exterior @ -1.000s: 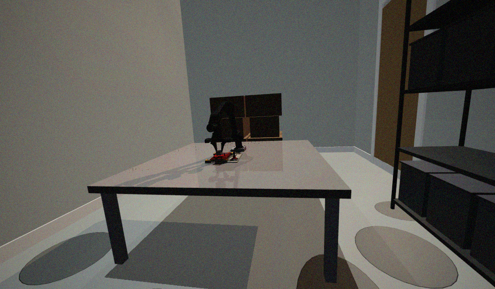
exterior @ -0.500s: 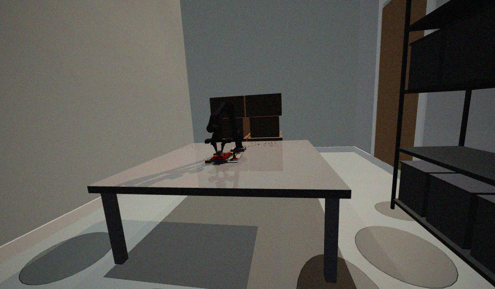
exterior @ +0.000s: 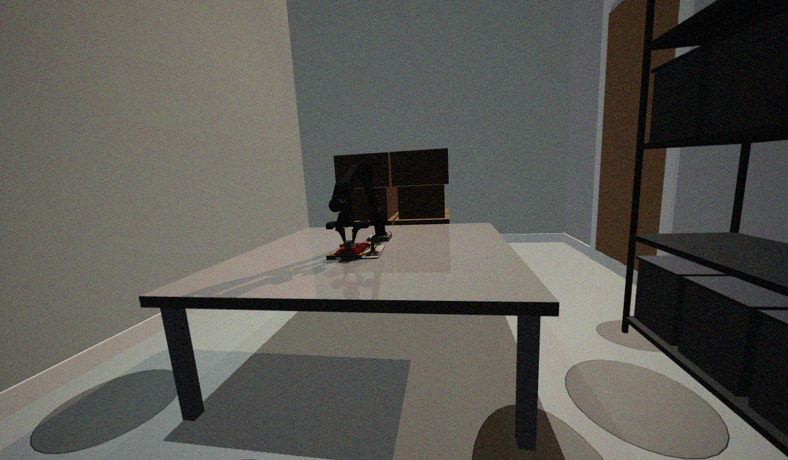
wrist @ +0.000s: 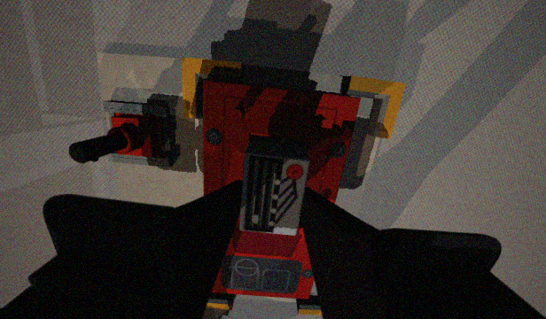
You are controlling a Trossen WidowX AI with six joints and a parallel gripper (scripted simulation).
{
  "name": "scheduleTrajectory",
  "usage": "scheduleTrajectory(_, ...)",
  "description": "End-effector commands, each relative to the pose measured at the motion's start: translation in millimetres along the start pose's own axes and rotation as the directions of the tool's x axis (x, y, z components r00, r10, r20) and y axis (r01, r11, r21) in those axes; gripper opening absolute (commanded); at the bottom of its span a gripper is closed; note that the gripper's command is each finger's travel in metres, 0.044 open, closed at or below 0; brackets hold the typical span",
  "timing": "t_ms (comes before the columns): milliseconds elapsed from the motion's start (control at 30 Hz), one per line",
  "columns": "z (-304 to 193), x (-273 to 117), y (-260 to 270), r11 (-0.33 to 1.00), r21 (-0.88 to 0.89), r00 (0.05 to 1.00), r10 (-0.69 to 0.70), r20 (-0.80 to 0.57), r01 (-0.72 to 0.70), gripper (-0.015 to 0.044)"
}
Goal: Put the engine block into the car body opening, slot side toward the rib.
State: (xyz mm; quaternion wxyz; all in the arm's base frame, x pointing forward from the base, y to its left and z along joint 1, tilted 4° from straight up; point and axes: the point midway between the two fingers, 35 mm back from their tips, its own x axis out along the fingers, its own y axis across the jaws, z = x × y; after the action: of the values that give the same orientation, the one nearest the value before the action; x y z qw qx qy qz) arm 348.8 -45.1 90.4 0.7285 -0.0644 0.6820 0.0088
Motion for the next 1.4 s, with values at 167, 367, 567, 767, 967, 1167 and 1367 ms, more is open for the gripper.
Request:
scheduleTrajectory(167, 0.5, 2.6, 0.6, 1.0, -0.008, 1.0, 0.005, 0.002, -0.005, 0.0159)
scheduleTrajectory(367, 0.5, 4.1, 0.6, 1.0, -0.007, 1.0, 0.005, 0.002, -0.005, 0.0159)
scheduleTrajectory(567, 0.5, 5.6, 0.6, 1.0, -0.005, 1.0, 0.005, 0.002, -0.005, 0.0159)
scheduleTrajectory(767, 0.6, 7.0, 0.5, 1.0, -0.005, 1.0, 0.005, 0.002, -0.005, 0.0159)
scheduleTrajectory(967, 0.6, 8.5, 0.5, 1.0, -0.004, 1.0, 0.005, 0.002, -0.005, 0.0159)
scheduleTrajectory(1167, 0.7, 10.0, 0.5, 1.0, -0.004, 1.0, 0.005, 0.002, -0.005, 0.0159)
scheduleTrajectory(1367, 0.7, 11.5, 0.5, 1.0, -0.005, 1.0, 0.005, 0.002, -0.005, 0.0159)
